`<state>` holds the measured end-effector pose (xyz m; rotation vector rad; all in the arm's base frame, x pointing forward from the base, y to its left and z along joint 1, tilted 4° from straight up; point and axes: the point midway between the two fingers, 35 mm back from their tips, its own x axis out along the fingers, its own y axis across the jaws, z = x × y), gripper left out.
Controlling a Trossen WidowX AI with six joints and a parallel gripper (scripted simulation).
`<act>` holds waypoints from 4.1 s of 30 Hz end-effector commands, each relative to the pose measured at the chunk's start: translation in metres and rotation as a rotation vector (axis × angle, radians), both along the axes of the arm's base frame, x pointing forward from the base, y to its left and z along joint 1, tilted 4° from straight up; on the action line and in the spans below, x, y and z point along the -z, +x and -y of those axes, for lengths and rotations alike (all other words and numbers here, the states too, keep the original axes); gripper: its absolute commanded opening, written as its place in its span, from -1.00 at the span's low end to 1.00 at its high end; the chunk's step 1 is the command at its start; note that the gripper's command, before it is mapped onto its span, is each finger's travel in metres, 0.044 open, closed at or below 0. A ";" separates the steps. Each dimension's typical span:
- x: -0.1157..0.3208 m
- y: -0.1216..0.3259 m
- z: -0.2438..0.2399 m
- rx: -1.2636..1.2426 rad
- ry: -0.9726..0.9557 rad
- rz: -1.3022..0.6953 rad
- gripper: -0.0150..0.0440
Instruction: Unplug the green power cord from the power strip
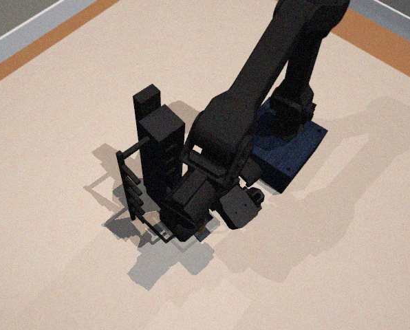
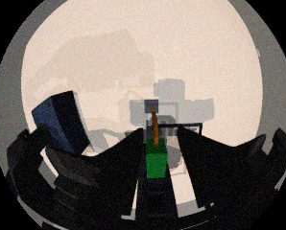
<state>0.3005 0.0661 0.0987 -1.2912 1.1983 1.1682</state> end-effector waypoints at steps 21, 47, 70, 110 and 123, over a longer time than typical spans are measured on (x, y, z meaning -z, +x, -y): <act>-0.001 0.000 0.033 -0.009 -0.013 -0.008 0.05; 0.011 0.000 0.043 -0.009 -0.014 -0.008 0.05; 0.009 0.002 0.034 -0.006 -0.008 -0.003 -0.49; 0.012 -0.005 -0.002 -0.009 -0.010 -0.008 0.31; 0.003 -0.007 -0.063 -0.009 -0.005 -0.009 1.00</act>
